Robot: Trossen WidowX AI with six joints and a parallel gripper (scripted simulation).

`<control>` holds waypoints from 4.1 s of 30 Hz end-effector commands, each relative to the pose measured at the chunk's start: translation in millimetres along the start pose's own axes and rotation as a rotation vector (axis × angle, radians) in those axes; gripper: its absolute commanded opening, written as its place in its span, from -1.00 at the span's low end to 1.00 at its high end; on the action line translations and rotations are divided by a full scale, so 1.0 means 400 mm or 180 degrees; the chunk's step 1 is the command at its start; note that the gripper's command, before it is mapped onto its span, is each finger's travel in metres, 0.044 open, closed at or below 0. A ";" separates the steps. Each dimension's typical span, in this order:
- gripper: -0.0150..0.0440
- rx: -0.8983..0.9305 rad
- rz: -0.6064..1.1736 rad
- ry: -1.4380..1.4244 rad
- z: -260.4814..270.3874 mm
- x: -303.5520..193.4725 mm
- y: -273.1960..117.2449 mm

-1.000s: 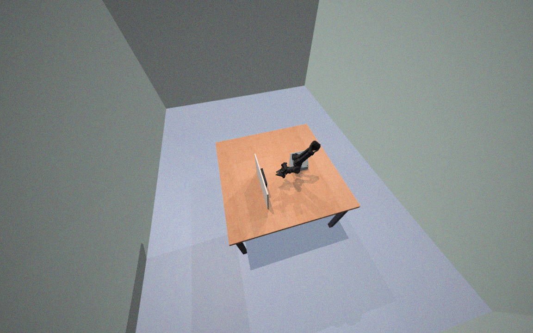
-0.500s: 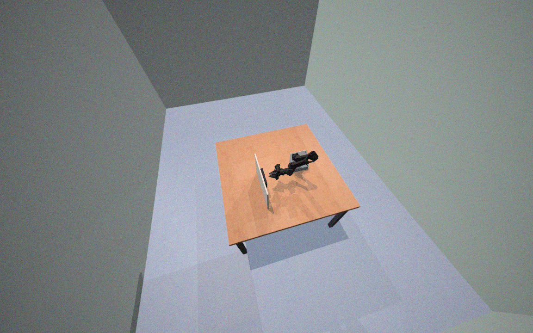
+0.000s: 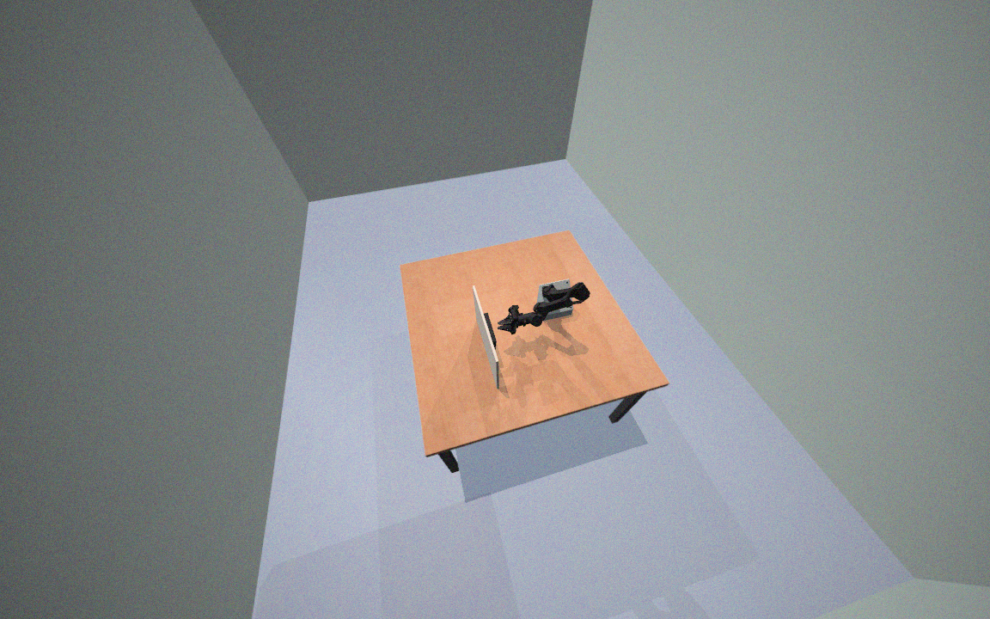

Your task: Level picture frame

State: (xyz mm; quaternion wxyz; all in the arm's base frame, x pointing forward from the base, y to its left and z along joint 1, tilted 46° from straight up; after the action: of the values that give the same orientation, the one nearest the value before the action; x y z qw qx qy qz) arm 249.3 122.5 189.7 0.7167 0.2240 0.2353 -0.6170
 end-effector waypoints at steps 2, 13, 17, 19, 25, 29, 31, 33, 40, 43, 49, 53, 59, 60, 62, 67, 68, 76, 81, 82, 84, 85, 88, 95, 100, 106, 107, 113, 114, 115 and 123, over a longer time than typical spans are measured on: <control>0.39 -0.0001 0.0016 0.0016 0.001 -0.004 0.008; 0.39 0.0001 0.0018 0.0015 0.002 -0.006 0.051; 0.39 0.0002 0.0019 0.0015 0.002 -0.006 0.067; 0.39 0.0002 0.0019 0.0015 0.002 -0.006 0.075; 0.39 0.0003 0.0020 0.0015 0.001 -0.004 0.099; 0.39 0.0004 0.0020 0.0015 0.001 -0.004 0.102; 0.39 0.0004 0.0020 0.0015 0.001 -0.004 0.102; 0.39 0.0004 0.0020 0.0015 0.001 -0.004 0.102; 0.39 0.0004 0.0020 0.0015 0.001 -0.004 0.102; 0.39 0.0004 0.0020 0.0015 0.001 -0.004 0.102; 0.39 0.0004 0.0020 0.0015 0.001 -0.004 0.102; 0.39 0.0004 0.0020 0.0015 0.001 -0.004 0.102; 0.39 0.0004 0.0020 0.0015 0.001 -0.004 0.102; 0.39 0.0004 0.0020 0.0015 0.001 -0.004 0.102; 0.39 0.0004 0.0020 0.0015 0.001 -0.005 0.103; 0.39 0.0004 0.0020 0.0015 0.001 -0.005 0.103; 0.39 0.0004 0.0020 0.0015 0.001 -0.005 0.103; -0.26 0.0004 0.0020 0.0015 0.001 -0.005 0.103; -0.37 0.0004 0.0020 0.0015 0.001 -0.005 0.103; -0.46 0.0004 0.0020 0.0015 0.001 -0.005 0.103; -0.49 0.0004 0.0020 0.0015 0.001 -0.005 0.103; -0.49 0.0004 0.0020 0.0015 0.001 -0.005 0.103; -0.49 0.0004 0.0020 0.0015 0.001 -0.005 0.103; -0.49 0.0004 0.0020 0.0015 0.004 -0.004 0.102; -0.49 0.0004 0.0020 0.0014 0.008 -0.003 0.102; -0.49 0.0004 0.0020 0.0014 0.013 -0.003 0.101; -0.49 0.0004 0.0020 0.0014 0.013 -0.003 0.101; -0.49 0.0004 0.0020 0.0014 0.018 -0.003 0.101; -0.49 0.0004 0.0020 0.0014 0.019 -0.003 0.101; -0.49 0.0004 0.0020 0.0014 0.020 -0.003 0.101; -0.49 0.0004 0.0020 0.0014 0.027 -0.003 0.101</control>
State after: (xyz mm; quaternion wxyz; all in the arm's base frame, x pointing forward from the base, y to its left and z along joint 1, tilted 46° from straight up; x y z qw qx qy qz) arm 289.3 125.8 195.0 0.7221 0.2169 0.2384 -0.6121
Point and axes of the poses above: the point midway between the two fingers, 35 mm back from their tips, its own y axis out along the fingers, its own z axis across the jaws, x = y × z, the point moved 6 cm from there along -y, back along the fingers, and after that the axes turned 1 degree about -y, right-handed, at the moved point
